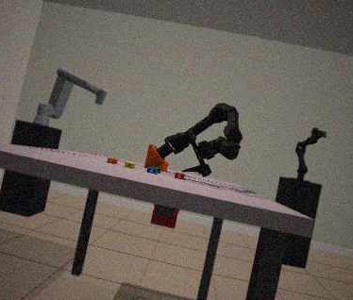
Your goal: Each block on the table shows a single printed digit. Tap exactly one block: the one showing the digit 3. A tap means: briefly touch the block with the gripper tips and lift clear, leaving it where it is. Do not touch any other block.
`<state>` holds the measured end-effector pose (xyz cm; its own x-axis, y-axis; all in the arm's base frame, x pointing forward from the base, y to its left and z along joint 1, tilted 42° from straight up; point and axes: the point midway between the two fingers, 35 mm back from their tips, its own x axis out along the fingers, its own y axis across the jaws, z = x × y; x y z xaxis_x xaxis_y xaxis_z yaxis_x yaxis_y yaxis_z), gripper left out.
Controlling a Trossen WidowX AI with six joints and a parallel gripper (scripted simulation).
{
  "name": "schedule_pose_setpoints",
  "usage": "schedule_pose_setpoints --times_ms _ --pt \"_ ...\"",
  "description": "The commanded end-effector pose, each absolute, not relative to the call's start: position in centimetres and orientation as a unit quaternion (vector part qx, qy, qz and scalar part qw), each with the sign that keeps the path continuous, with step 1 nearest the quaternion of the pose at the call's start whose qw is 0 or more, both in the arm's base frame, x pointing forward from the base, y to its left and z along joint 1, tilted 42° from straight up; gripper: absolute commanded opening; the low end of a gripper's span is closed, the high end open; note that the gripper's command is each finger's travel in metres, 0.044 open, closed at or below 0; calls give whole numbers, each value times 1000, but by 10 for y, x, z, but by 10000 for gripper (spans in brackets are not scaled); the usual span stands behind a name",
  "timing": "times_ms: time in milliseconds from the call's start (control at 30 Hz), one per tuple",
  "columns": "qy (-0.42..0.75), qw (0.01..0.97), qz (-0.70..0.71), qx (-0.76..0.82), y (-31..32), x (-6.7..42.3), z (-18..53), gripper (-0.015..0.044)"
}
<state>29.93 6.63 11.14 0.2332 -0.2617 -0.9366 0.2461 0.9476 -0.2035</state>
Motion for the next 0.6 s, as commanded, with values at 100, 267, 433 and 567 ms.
schedule_pose_setpoints --times_ms 100,267,433,567 --pt "703 704 -101 2 10 315 76 400" --pt "749 660 -34 42 -34 319 52 400" --pt "763 637 42 102 -80 316 30 400" --pt "749 636 103 157 -118 309 13 400"
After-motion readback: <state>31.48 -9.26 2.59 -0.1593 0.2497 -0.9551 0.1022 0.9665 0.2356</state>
